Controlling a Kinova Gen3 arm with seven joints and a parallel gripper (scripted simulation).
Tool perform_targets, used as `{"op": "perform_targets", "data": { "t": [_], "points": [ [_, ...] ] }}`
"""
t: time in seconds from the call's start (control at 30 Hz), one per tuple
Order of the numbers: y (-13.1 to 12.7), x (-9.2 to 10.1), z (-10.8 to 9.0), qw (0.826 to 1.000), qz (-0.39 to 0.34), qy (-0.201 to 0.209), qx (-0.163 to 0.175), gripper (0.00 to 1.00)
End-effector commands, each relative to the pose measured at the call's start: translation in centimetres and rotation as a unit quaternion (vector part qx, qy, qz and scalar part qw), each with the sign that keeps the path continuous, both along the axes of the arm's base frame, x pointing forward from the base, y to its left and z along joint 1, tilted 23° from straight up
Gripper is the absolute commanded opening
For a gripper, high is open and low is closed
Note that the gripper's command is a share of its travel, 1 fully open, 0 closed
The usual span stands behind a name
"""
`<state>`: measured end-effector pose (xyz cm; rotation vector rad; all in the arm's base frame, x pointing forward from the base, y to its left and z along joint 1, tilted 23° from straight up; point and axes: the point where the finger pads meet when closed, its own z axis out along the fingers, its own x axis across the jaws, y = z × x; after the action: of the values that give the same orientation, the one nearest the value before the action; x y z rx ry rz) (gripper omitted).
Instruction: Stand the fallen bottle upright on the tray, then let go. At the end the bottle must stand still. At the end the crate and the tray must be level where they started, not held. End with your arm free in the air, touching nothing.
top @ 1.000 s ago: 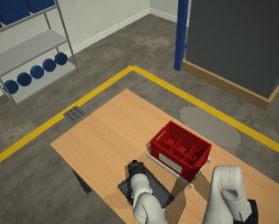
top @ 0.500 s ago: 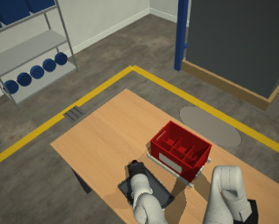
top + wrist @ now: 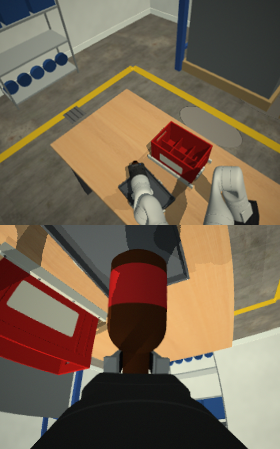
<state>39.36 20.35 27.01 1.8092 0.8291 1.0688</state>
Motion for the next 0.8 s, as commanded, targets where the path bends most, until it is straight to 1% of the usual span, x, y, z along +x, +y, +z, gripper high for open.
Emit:
{"op": "perform_targets", "data": {
  "t": [0.0,0.43,0.77],
  "points": [
    [0.12,-0.1,-0.16,1.0,-0.001,0.0,0.004,0.0],
    [0.11,-0.09,-0.18,1.0,-0.002,-0.001,0.003,0.0],
    [0.03,-0.04,-0.28,1.0,-0.008,-0.011,-0.002,0.0]
  ]
}}
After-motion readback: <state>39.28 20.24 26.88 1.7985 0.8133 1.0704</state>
